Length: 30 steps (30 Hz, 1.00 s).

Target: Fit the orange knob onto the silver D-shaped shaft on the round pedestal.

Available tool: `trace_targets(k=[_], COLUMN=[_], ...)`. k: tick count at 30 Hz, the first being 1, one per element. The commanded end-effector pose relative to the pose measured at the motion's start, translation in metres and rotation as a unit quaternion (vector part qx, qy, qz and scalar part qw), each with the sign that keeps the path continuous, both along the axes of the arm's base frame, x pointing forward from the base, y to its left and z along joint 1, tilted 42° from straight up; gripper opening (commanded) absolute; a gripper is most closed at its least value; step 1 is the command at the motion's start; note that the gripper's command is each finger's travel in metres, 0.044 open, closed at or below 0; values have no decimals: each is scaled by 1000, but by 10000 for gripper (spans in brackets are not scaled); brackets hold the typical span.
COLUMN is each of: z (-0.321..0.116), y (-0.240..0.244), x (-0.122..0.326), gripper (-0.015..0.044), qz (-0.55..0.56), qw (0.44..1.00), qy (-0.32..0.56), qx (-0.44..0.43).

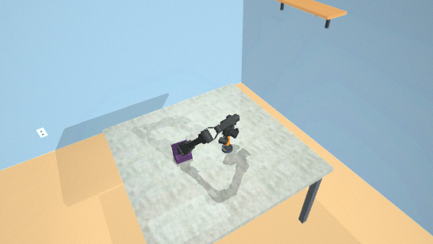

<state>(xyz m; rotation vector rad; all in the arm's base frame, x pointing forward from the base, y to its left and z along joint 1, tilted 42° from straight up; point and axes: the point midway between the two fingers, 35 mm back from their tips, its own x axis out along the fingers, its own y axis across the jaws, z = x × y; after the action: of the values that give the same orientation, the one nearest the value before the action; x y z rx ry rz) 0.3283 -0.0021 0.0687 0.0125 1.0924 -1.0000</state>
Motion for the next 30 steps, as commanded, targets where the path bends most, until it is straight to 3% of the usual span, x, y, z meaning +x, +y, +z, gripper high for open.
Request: trace_targets(k=[1,11,30], z=[2,1,0], y=[2,2,0], x=[-1,1,1], gripper=[0,0,0], qz=[-1,-79,-79], qw=[1000,994,994], qy=[0,-70,-70], qx=[0,9,9])
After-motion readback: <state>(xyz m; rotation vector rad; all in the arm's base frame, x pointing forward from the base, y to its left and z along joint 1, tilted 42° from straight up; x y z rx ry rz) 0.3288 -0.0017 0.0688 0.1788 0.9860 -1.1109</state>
